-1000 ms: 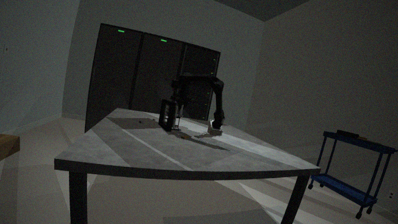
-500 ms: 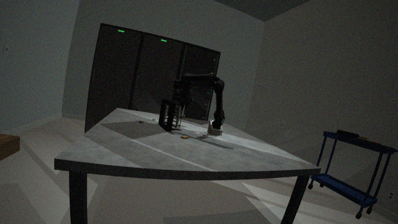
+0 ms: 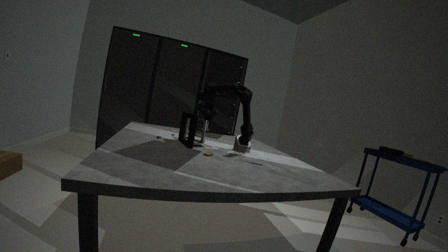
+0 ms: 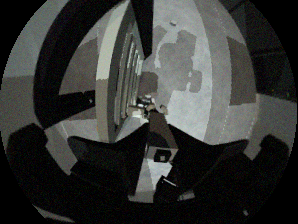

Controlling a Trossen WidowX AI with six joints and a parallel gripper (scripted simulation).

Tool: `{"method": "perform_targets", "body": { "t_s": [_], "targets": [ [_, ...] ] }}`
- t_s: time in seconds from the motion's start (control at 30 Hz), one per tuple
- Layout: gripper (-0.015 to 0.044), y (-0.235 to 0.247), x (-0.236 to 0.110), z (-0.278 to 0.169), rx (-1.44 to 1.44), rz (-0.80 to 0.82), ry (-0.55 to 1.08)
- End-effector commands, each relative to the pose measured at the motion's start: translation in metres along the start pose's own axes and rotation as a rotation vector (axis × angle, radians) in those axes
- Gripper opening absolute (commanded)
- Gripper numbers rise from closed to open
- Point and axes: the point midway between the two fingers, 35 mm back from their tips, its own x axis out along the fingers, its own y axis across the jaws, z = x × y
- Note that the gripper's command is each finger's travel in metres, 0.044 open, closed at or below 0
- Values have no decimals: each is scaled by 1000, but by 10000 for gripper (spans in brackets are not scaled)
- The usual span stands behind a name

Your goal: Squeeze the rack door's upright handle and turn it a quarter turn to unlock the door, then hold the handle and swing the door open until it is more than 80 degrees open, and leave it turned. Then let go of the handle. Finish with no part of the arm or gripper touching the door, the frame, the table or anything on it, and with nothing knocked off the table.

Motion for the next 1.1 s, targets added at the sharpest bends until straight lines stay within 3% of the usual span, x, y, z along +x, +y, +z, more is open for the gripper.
{"method": "perform_targets", "body": {
  "t_s": [0.0, 1.07],
  "targets": [
    [11, -6, 1, 2, -93, 0, -3],
    [11, -68, 0, 37, -616, -5, -5]
  ]
}}
